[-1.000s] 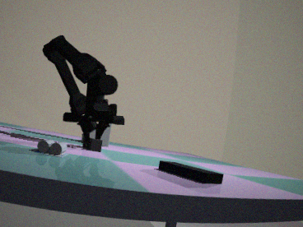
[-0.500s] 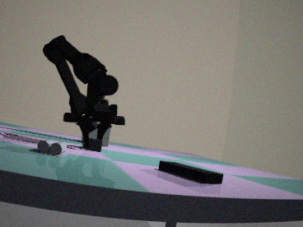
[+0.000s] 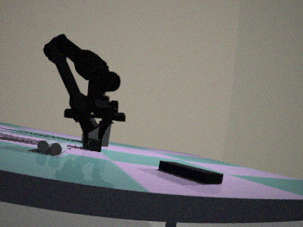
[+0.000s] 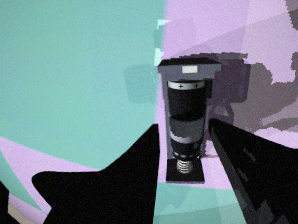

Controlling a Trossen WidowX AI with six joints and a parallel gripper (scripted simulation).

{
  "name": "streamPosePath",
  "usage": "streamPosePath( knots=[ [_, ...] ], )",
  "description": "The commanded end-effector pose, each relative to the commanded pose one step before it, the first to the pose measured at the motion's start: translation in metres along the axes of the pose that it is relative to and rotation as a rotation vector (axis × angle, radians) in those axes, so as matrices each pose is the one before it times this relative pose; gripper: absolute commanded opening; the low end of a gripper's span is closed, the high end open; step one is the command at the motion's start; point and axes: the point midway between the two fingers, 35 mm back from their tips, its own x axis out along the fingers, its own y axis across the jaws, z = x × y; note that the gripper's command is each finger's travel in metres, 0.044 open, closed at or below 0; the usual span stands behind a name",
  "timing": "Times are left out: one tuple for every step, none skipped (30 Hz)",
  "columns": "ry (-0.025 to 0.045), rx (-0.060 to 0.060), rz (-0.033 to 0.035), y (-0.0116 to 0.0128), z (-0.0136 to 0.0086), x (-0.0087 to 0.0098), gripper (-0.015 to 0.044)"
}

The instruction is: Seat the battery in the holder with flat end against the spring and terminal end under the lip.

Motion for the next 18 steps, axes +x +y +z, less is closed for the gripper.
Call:
streamPosePath(
  knots=[
    [-0.0002,0.0002,0.00028,0.00019,0.00017,-0.0013,0.0212],
    [-0.00057,0.0005,0.00081,0.00056,0.00046,-0.00392,0.0238],
    [-0.00088,0.0009,0.00126,0.00093,0.00063,-0.00658,0.0264],
    [-0.00102,0.0011,0.00147,0.00117,0.00056,-0.00853,0.029],
    [-0.00091,0.0011,0.0013,0.00114,0.00028,-0.00868,0.0317],
    [-0.00079,0.0011,0.00111,0.0011,-0.00001,-0.00873,0.0343],
    [-0.00068,0.0011,0.00091,0.00105,-0.0003,-0.00877,0.0369],
    [-0.00057,0.0011,0.00071,0.00099,-0.00059,-0.0088,0.0395],
    [-0.00047,0.0011,0.0005,0.00091,-0.00086,-0.00873,0.0422],
    [-0.00031,0.0009,0.00025,0.00065,-0.00087,-0.00679,0.044],
    [-0.0001,0.0005,0.00014,0.00133,-0.00156,-0.00394,0.044],
    [-0.00003,0.0002,0.00003,0.00044,-0.00053,-0.00131,0.044],
    [0.0,0.0,0.0,0.0,0.0,0.0,0.044],
    [0.0,0.0,0.0,0.0,0.0,0.0,0.044],
    [0.0,0.0,0.0,0.0,0.0,0.0,0.044],
    [0.0,0.0,0.0,0.0,0.0,0.0,0.044],
    [0.0,0.0,0.0,0.0,0.0,0.0,0.044],
    [0.0,0.0,0.0,0.0,0.0,0.0,0.044]
  ],
)
